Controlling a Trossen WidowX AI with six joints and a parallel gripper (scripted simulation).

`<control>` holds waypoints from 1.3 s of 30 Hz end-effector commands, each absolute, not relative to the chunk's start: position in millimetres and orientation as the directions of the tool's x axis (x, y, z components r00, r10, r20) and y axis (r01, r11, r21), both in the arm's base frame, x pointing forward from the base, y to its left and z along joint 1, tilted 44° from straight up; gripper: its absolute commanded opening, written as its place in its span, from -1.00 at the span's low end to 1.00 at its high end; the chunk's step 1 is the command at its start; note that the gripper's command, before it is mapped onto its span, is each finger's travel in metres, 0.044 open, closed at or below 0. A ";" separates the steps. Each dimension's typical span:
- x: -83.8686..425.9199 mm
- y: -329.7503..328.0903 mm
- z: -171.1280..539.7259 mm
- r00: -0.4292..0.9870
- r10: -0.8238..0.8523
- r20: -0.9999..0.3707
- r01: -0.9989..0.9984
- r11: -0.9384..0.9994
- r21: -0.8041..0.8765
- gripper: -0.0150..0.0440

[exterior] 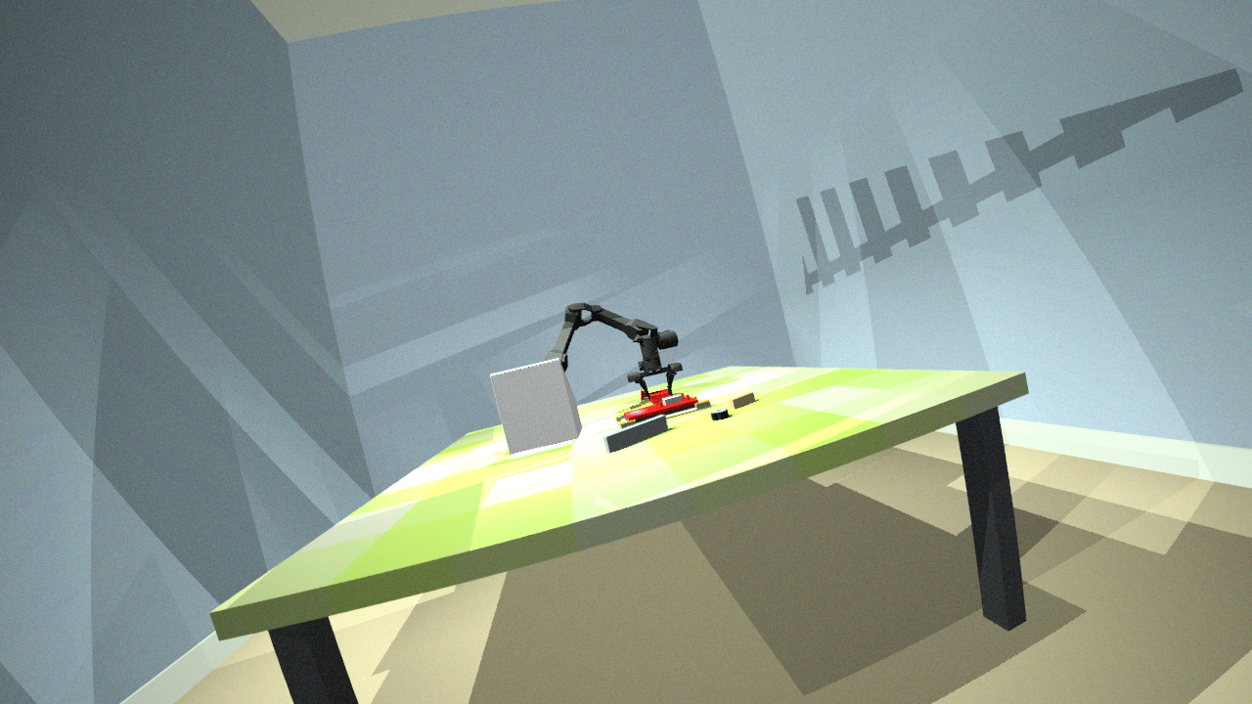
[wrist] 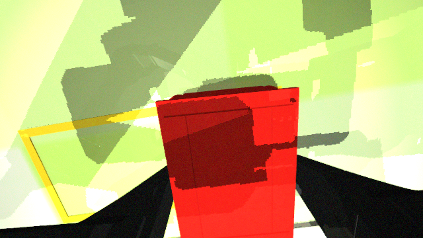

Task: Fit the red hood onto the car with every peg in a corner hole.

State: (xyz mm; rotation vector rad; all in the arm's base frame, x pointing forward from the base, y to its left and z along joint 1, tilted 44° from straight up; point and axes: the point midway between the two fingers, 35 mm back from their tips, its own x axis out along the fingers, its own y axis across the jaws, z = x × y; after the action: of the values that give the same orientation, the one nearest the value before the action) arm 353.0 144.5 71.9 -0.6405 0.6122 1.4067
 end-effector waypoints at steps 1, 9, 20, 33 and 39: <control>354.4 137.5 82.0 0.082 0.690 -0.719 -0.997 0.060 -0.057 -0.49; 352.5 121.8 98.3 0.082 0.690 -0.720 -0.997 0.060 -0.057 -0.49; 349.9 100.1 120.7 0.082 0.689 -0.721 -0.997 0.060 -0.056 -0.49; 348.1 85.2 136.1 0.082 0.688 -0.721 -0.997 0.060 -0.056 -0.49; 350.6 78.6 125.6 0.079 0.679 -0.730 -0.994 0.108 -0.007 -0.49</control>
State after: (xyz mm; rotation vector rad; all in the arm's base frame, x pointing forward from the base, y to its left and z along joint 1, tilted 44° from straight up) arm 348.2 85.7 131.4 -0.6290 0.6238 1.3946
